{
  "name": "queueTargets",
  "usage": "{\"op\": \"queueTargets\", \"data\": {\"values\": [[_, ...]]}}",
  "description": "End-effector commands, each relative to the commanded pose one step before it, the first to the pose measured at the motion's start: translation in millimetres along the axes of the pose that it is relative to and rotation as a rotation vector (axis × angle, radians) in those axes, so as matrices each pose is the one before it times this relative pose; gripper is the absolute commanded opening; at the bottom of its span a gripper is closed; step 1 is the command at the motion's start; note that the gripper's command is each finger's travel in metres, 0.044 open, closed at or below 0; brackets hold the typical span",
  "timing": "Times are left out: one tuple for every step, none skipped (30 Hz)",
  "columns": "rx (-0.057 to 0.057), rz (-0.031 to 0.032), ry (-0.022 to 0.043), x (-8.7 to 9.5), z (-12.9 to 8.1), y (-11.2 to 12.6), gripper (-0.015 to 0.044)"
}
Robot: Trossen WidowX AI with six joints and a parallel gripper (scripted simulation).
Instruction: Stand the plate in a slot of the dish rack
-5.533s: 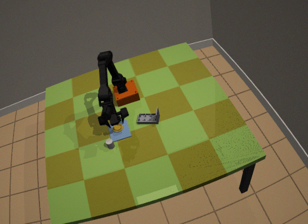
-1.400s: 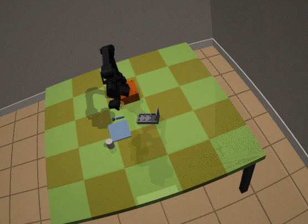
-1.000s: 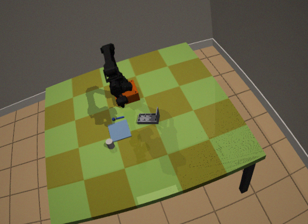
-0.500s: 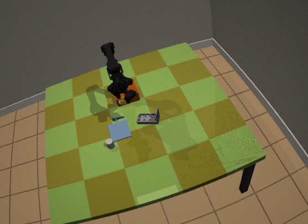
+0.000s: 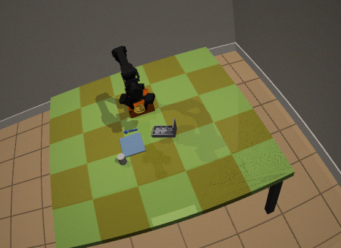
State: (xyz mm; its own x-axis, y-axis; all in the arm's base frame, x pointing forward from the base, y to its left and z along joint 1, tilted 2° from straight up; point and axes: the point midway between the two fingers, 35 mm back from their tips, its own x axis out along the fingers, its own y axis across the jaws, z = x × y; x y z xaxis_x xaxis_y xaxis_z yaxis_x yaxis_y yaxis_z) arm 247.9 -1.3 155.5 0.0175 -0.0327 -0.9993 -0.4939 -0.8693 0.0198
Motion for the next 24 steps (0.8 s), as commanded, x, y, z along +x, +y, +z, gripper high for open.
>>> {"op": "queueTargets", "data": {"values": [[-0.0424, 0.00316, -0.00489, 2.28, 3.07, 0.03, 0.0], [0.0, 0.0, 0.0, 0.0, 0.0, 0.0, 0.0], [0.0015, -0.00122, -0.00173, 0.36, 0.02, -0.07, 0.0], [0.0046, -0.00365, -0.00518, 1.08, 0.07, -0.2, 0.0], [0.0077, -0.0061, -0.00863, 1.79, 0.11, -0.33, 0.0], [0.0108, -0.00856, -0.01207, 2.49, 0.14, -0.44, 0.0], [0.0141, -0.01103, -0.0155, 3.17, 0.16, -0.52, 0.0], [0.0171, -0.01333, -0.01861, 3.76, 0.16, -0.57, 0.0], [0.0181, -0.01402, -0.01944, 3.88, 0.13, -0.53, 0.0], [0.0183, -0.01409, -0.01939, 3.81, 0.08, -0.46, 0.0], [0.0185, -0.01417, -0.01935, 3.75, 0.04, -0.4, 0.0], [0.0187, -0.01425, -0.0193, 3.68, -0.01, -0.33, 0.0], [0.0178, -0.01443, -0.01959, 3.66, -0.01, -0.35, 0.0], [0.018, -0.01453, -0.01953, 3.58, -0.05, -0.29, 0.0], [0.0182, -0.01463, -0.01946, 3.51, -0.1, -0.23, 0.0], [0.0184, -0.01474, -0.0194, 3.43, -0.15, -0.18, 0.0], [0.0185, -0.01485, -0.01933, 3.35, -0.19, -0.13, 0.0], [0.0187, -0.01496, -0.01927, 3.27, -0.24, -0.08, 0.0], [0.0189, -0.01508, -0.0192, 3.19, -0.28, -0.04, 0.0], [0.019, -0.0152, -0.01913, 3.1, -0.33, 0.0, 0.0], [0.0192, -0.01532, -0.01907, 3.01, -0.37, 0.04, 0.0], [0.0193, -0.01545, -0.019, 2.92, -0.41, 0.08, 0.0], [0.0186, -0.01522, -0.01858, 2.77, -0.4, 0.08, 0.0], [0.0185, -0.01523, -0.01837, 2.66, -0.44, 0.11, 0.0]]}}
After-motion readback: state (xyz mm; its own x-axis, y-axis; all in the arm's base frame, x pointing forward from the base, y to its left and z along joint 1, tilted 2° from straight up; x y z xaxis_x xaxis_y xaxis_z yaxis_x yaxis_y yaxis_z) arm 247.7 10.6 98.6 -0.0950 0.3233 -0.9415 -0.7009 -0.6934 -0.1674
